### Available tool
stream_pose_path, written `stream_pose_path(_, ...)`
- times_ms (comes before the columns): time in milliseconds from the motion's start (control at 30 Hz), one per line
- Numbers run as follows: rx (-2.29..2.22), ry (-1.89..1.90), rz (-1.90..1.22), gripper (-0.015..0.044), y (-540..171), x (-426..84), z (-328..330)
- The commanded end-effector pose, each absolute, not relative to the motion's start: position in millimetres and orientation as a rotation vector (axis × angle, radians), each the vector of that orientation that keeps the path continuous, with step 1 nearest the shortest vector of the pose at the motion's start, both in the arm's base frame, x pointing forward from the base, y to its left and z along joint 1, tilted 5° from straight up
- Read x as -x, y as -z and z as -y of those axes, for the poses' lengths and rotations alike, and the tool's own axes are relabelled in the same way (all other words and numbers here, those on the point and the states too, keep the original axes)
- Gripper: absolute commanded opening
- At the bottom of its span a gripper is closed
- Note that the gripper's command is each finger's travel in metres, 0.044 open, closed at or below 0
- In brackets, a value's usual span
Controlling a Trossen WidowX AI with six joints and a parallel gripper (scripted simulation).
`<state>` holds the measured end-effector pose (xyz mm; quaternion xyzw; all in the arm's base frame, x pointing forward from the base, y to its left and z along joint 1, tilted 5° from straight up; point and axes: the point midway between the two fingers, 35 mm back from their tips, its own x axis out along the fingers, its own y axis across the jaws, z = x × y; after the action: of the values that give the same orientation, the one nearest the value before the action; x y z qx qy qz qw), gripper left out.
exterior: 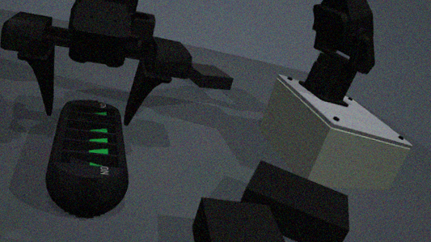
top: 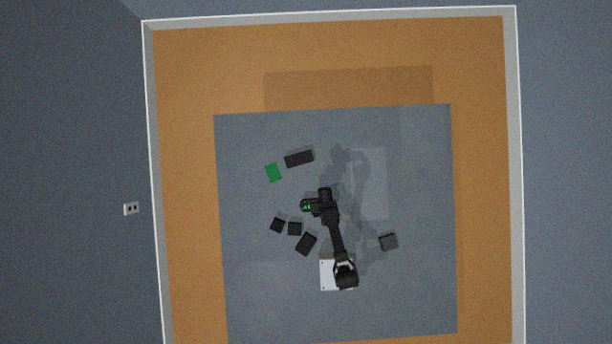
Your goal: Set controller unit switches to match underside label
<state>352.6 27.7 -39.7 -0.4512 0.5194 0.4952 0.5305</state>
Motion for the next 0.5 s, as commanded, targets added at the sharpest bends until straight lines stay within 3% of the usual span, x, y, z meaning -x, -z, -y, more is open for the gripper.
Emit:
stream_pose_path(0,1.073,-1.183,-1.25,0.038,42.1,-349.5,-27.2)
stream_pose_path(400,1.073,-1.183,-1.25,0.03,42.1,-349.5,-27.2)
stream_pose_path(467,1.073,-1.183,-1.25,0.0247,42.2,-349.5,-26.8)
